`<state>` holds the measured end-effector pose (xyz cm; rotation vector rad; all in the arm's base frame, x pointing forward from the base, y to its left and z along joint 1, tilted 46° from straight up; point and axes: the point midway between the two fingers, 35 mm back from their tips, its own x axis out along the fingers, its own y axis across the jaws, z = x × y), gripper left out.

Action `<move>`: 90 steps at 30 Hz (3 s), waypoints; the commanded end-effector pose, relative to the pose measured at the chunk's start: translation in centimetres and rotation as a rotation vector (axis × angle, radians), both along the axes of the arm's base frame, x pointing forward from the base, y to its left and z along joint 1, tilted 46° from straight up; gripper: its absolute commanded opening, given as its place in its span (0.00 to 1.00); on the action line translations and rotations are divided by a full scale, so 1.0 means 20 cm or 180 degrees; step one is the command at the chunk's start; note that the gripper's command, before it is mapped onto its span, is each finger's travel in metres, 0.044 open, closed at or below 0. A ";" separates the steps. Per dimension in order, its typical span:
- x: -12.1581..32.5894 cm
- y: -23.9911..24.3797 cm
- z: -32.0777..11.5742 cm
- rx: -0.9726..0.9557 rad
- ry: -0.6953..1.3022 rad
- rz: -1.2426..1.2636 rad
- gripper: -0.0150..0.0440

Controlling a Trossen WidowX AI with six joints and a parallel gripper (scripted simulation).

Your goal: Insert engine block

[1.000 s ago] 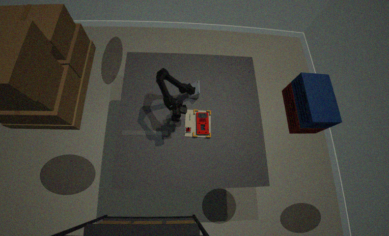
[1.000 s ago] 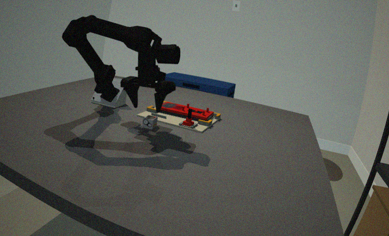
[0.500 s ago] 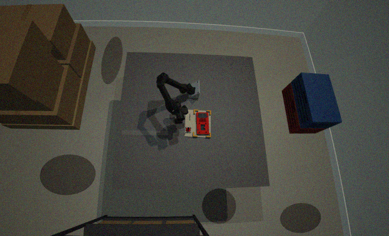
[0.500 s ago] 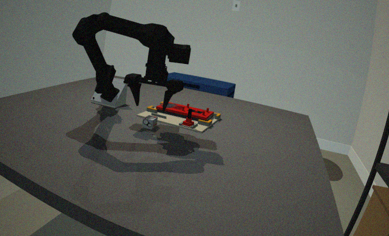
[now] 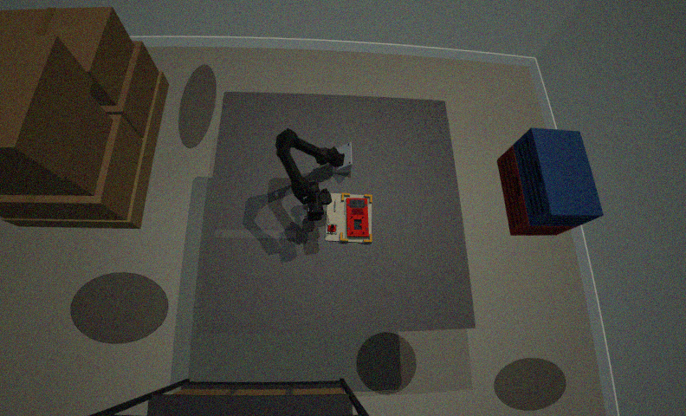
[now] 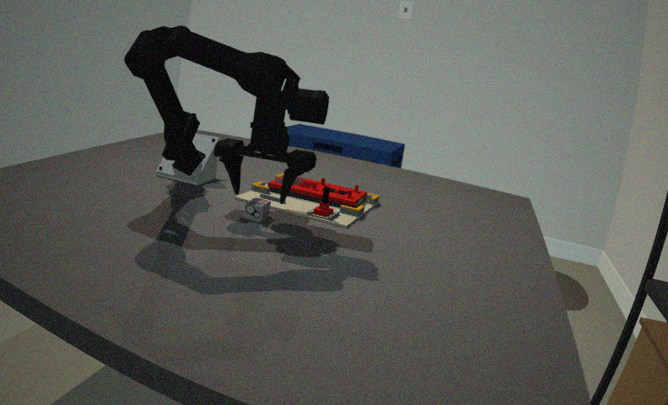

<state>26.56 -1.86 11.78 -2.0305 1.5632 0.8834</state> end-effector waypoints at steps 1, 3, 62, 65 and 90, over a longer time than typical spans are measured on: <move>0.01 -0.02 -0.02 -0.0020 -0.0003 0.0010 1.00; 0.01 -0.03 -0.03 -0.0020 -0.0003 0.0010 1.00; -0.06 0.29 0.29 0.0058 0.0014 0.0370 0.25; -0.08 0.32 0.33 0.0061 0.0016 0.0403 0.25; 0.03 0.51 0.22 0.0293 -0.0732 -0.0442 0.25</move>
